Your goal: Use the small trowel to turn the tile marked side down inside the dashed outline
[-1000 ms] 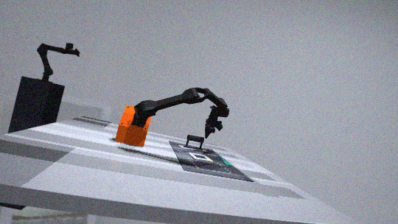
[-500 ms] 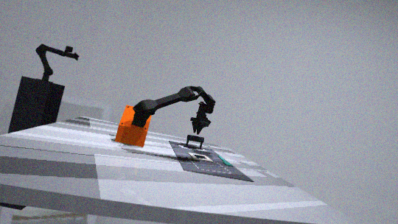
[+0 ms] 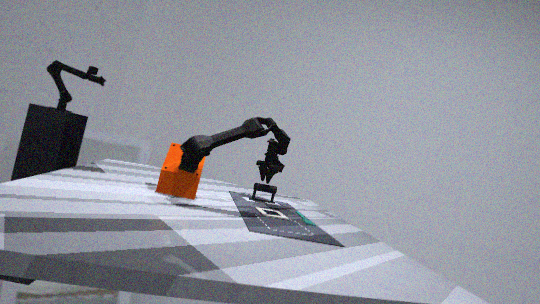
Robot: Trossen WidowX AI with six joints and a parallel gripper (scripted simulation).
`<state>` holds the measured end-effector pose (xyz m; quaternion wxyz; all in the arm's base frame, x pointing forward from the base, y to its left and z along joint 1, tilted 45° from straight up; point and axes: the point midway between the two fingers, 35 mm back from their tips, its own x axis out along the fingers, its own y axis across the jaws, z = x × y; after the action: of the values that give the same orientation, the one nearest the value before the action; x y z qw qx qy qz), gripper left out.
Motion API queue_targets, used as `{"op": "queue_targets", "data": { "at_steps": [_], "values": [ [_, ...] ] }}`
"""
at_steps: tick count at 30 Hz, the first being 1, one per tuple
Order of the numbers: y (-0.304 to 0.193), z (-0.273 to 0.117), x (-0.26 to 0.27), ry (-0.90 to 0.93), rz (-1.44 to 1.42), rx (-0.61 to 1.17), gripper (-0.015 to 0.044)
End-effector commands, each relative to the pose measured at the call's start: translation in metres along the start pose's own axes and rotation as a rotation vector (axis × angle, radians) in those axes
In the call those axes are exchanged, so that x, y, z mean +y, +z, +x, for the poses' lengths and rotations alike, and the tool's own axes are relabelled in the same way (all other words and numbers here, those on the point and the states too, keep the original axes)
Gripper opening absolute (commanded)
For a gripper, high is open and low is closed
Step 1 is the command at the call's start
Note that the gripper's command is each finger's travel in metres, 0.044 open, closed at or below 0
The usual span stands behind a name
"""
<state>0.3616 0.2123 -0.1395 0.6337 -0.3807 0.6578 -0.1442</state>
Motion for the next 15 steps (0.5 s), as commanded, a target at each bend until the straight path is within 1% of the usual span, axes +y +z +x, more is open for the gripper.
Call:
{"op": "queue_targets", "data": {
  "at_steps": [1,15],
  "values": [
    [0.000,0.009,0.000,-0.005,-0.007,0.001,0.0270],
    [0.000,0.032,-0.001,-0.006,-0.007,0.002,0.0270]
  ]
}}
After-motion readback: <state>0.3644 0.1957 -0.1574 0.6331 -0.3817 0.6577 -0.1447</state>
